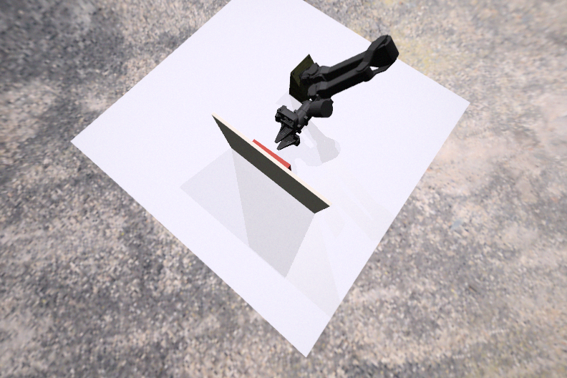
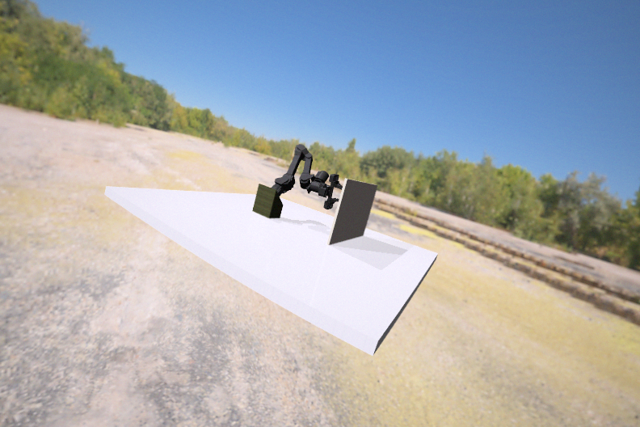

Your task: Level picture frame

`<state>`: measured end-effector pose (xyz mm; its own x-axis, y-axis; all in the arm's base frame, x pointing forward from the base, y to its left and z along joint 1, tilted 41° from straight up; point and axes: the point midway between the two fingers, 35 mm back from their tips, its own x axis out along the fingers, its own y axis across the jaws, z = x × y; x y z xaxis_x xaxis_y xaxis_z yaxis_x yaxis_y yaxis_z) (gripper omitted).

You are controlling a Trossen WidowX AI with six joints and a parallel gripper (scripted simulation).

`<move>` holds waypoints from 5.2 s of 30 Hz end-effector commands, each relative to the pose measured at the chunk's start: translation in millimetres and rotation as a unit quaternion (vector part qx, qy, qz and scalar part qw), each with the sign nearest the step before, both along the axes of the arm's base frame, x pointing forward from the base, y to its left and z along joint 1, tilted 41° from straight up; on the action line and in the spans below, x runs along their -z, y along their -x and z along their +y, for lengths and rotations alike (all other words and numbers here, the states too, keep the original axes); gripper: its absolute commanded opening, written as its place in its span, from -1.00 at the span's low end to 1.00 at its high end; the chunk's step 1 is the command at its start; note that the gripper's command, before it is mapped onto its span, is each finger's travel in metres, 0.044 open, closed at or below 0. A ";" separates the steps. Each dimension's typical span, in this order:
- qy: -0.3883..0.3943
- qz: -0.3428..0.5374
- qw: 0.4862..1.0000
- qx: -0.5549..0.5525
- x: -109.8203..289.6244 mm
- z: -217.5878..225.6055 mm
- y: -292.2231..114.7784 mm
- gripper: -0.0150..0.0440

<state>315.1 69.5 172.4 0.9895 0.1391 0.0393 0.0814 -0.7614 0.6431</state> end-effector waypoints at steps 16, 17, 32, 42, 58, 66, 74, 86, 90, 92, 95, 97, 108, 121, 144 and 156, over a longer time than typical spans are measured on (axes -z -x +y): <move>0.001 -0.001 1.000 -0.002 -2.3 3.3 -17.9 0.39; 0.001 -0.001 1.000 -0.002 -2.4 3.5 -19.5 0.39; 0.001 -0.002 1.000 -0.002 -2.4 6.2 -39.6 0.39; 0.001 -0.002 1.000 -0.002 -2.4 6.2 -39.6 0.39; 0.001 -0.002 1.000 -0.002 -2.4 6.2 -39.6 -0.17; 0.001 -0.002 1.000 -0.002 -2.4 6.2 -39.6 -0.41; 0.001 -0.002 1.000 -0.002 -2.4 6.0 -39.6 -0.49; 0.001 -0.002 1.000 -0.002 -4.4 3.3 -39.8 -0.49; 0.001 -0.002 1.000 -0.002 -5.2 2.3 -39.9 -0.49; 0.001 -0.002 1.000 -0.002 -5.6 1.8 -40.0 -0.49; 0.001 -0.002 1.000 -0.002 -6.3 1.1 -40.1 -0.49; 0.001 -0.002 1.000 -0.002 -6.7 0.6 -40.1 -0.49; 0.002 -0.002 1.000 -0.002 -9.0 -2.1 -40.5 -0.49; 0.002 -0.002 1.000 -0.002 -9.0 -2.1 -40.5 -0.49; 0.002 -0.002 1.000 -0.002 -10.1 -1.2 -40.3 -0.49; 0.001 -0.002 1.000 -0.002 -10.7 -0.1 -40.1 -0.49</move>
<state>354.4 70.5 179.4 0.9876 0.1541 0.0302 0.0984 -0.7570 0.6460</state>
